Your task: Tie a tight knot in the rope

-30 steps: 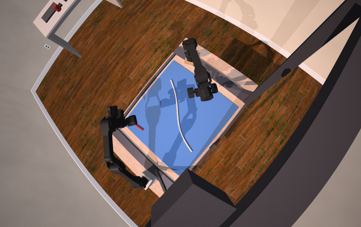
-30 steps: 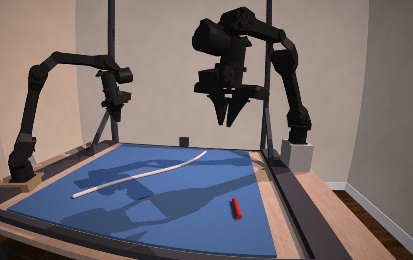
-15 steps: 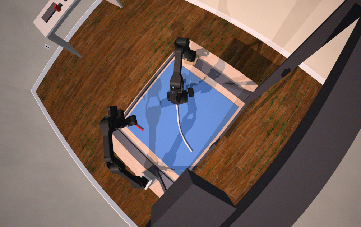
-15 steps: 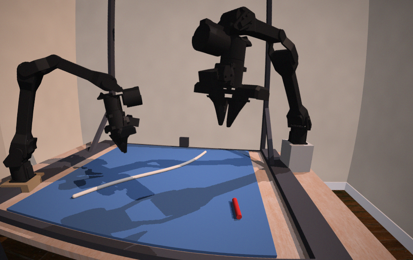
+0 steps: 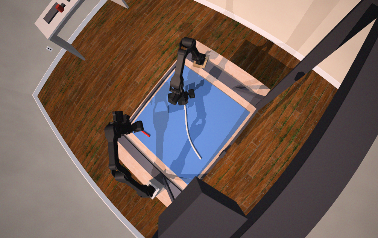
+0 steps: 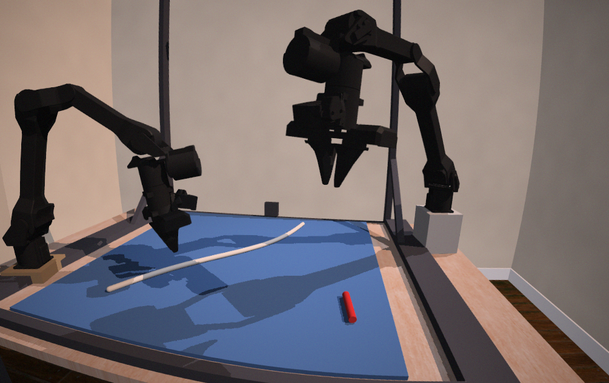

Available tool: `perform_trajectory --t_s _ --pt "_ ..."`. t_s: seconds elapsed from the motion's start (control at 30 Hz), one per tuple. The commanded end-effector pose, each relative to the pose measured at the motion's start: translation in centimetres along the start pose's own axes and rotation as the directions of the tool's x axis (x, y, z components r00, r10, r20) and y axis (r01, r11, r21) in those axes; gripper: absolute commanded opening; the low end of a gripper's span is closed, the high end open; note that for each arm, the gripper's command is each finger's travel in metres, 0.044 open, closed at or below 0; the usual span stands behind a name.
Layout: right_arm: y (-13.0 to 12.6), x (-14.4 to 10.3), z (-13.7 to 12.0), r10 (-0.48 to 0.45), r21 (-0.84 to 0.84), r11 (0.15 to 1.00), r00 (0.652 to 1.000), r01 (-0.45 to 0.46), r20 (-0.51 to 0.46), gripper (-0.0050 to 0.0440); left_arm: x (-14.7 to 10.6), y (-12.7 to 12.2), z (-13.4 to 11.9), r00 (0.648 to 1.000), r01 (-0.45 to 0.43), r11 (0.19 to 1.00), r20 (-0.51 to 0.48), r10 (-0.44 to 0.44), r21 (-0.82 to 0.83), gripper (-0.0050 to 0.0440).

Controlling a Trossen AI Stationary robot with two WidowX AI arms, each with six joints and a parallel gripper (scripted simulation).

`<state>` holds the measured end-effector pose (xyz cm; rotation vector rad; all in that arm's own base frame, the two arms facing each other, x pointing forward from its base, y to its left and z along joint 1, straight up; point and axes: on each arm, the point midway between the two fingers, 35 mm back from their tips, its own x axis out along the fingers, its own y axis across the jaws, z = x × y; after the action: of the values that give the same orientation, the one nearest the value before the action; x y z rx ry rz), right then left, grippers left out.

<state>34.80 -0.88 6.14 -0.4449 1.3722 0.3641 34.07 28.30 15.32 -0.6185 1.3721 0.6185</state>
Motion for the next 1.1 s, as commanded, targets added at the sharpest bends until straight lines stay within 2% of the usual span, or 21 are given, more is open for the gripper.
perform_trajectory --t_s 0.0,0.3,0.5,1.07 --pt "-0.3 -0.7 0.2 -0.013 -0.003 1.000 0.999 0.013 0.029 0.0100 -1.7 -0.1 0.2 0.999 0.009 1.000 0.043 -0.009 -0.005 0.0100" --pt "-0.3 -0.5 0.1 -0.013 -0.003 1.000 0.999 0.013 0.029 0.0100 -1.7 -0.1 0.2 0.999 0.009 1.000 0.043 -0.009 -0.005 0.0100" --pt "-0.1 1.7 -0.1 -0.013 -0.003 1.000 1.000 0.013 0.029 0.0100 -1.7 -0.1 0.2 0.999 0.009 1.000 0.043 -0.009 -0.005 0.0100" --pt "-0.1 2.8 -0.3 -0.013 -0.003 1.000 1.000 0.013 0.029 0.0100 -1.7 -0.1 0.2 0.999 0.009 1.000 0.043 -0.009 -0.005 0.0100"
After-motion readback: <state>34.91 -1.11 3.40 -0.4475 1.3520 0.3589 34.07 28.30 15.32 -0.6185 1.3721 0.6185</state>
